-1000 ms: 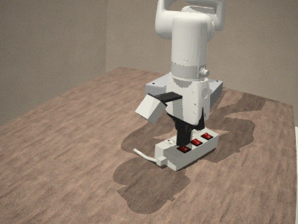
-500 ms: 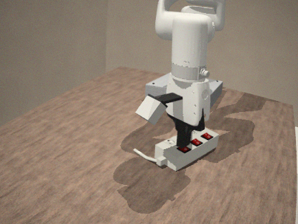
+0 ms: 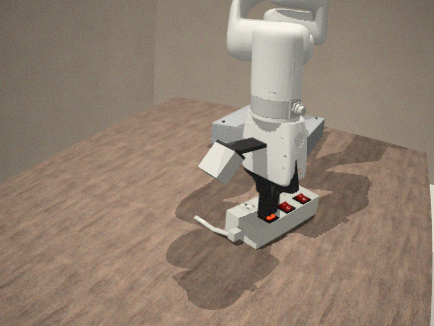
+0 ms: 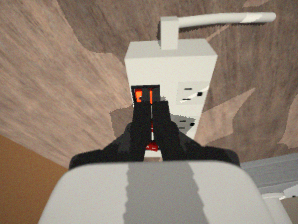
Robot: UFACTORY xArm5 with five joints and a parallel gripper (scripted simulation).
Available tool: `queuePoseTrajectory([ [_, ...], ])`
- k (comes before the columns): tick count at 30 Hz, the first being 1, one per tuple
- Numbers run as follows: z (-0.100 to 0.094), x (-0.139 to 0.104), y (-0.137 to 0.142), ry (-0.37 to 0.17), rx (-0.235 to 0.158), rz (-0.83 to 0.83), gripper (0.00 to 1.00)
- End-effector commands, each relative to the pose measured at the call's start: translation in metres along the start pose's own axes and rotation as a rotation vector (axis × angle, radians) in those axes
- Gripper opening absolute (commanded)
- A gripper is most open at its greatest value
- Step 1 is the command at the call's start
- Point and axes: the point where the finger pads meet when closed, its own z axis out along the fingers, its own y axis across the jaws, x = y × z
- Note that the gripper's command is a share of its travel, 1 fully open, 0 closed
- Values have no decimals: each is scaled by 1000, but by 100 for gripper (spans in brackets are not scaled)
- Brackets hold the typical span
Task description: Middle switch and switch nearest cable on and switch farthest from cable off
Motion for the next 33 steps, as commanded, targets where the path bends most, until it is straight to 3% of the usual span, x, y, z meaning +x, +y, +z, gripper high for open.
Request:
queuePoseTrajectory([
  [1,1,0,-1,2,1,0,0],
  [23,0,0,-1,2,1,0,0],
  [33,-24,-1,-2,2,1,0,0],
])
